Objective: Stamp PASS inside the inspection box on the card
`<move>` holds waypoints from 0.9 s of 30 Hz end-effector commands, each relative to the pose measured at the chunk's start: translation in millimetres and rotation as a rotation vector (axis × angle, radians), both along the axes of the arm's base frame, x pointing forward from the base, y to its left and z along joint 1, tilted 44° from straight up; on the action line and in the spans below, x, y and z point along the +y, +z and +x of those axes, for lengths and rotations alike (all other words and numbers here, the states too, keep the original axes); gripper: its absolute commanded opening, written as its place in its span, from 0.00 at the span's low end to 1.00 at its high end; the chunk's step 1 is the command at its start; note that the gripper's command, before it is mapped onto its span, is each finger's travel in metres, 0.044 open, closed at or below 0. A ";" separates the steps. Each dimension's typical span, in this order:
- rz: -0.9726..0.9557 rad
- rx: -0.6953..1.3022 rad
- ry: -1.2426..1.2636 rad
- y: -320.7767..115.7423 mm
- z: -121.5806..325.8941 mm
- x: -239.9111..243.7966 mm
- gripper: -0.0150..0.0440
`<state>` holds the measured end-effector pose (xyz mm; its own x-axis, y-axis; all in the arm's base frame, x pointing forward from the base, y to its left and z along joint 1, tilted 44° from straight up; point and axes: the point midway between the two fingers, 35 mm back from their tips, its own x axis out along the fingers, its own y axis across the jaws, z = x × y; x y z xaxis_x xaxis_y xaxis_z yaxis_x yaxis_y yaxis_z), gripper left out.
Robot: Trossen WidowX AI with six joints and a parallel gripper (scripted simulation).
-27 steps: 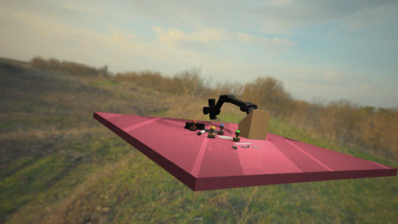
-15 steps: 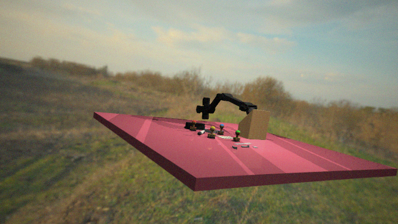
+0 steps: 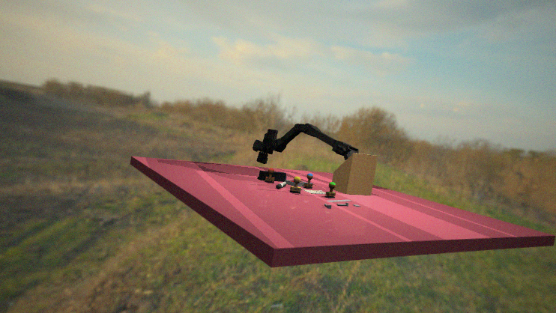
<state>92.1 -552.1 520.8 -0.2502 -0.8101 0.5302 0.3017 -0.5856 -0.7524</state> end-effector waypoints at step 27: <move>0.503 -0.307 0.667 -171.5 308.4 106.5 0.62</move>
<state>366.9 -466.7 381.6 0.2152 -0.9666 0.1393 0.7031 0.0543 -0.7090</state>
